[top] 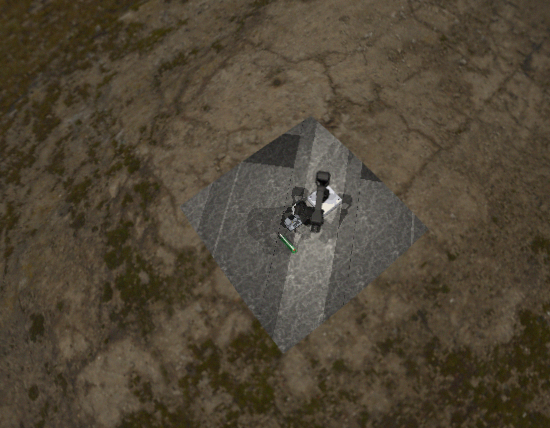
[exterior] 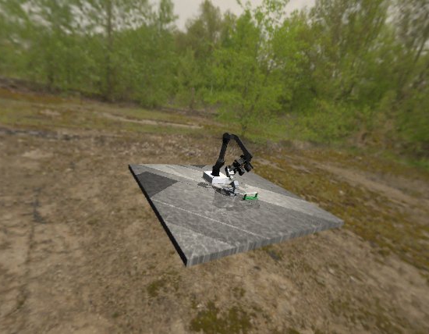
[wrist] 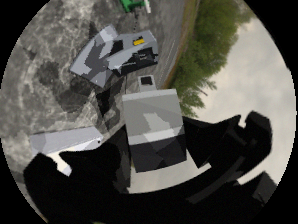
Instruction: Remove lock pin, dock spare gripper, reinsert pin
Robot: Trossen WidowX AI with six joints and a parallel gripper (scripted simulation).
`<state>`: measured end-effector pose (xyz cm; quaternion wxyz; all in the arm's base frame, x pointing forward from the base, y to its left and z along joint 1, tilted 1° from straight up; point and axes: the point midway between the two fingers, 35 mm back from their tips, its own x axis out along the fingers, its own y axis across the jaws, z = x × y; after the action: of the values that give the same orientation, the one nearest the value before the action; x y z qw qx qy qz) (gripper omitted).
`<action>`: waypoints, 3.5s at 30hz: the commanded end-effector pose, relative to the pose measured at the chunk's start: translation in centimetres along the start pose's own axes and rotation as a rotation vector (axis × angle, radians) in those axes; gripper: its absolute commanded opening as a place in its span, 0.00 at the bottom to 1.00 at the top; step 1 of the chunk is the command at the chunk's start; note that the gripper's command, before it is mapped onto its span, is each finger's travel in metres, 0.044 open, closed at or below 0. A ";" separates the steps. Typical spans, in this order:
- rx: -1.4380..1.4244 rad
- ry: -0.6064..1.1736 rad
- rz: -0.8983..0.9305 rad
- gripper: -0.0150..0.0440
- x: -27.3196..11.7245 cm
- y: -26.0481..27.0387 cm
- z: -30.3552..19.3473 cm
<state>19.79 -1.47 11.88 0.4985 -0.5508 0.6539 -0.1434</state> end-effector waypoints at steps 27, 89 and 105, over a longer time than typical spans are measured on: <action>-0.174 0.007 -0.172 0.25 -1.2 -0.6 1.3; -0.172 0.013 -0.162 0.48 1.8 0.0 5.7; -0.173 0.013 -0.162 1.00 1.6 0.0 5.3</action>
<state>24.52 -0.94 8.47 0.4303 -0.6431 0.6202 -0.1293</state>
